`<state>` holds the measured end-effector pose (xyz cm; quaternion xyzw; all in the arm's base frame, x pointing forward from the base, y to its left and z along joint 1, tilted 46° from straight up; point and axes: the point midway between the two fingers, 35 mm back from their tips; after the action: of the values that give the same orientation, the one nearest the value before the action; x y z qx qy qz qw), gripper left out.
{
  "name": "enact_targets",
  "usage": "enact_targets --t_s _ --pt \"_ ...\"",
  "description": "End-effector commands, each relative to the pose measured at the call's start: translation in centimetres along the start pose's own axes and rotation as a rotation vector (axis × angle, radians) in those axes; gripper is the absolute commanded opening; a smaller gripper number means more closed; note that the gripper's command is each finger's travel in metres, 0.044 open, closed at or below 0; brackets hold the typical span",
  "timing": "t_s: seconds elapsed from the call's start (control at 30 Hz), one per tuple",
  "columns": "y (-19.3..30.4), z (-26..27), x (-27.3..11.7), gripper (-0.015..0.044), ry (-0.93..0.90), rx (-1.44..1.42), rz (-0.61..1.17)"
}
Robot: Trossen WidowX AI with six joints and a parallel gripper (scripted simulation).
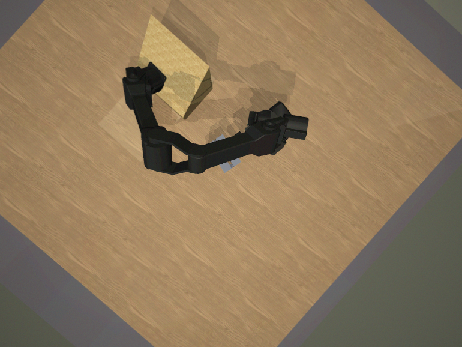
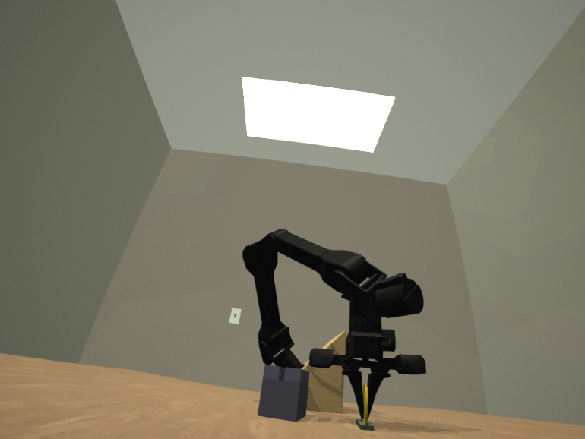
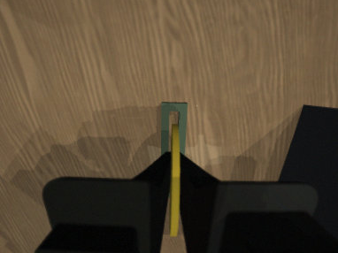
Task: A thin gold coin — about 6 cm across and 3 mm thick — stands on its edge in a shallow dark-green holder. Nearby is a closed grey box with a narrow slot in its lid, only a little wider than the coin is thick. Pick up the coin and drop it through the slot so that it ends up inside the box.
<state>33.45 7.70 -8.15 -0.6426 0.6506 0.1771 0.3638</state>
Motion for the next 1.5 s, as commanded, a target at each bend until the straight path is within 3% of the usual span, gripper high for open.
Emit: enact_targets --t_s 0.0,1.47 --pt "0.1 -0.1 0.1 0.0000 0.004 -0.005 -0.001" --pt "0.1 0.1 -9.5 0.0000 -0.001 -0.006 0.001"
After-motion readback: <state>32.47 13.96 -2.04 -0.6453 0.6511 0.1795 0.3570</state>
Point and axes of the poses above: the point midway between the two fingers, 35 mm back from their tips, its own x axis out along the fingers, its own z axis across the jaws, y = z × x, and after that the axes turned 6 degrees about x, right-handed
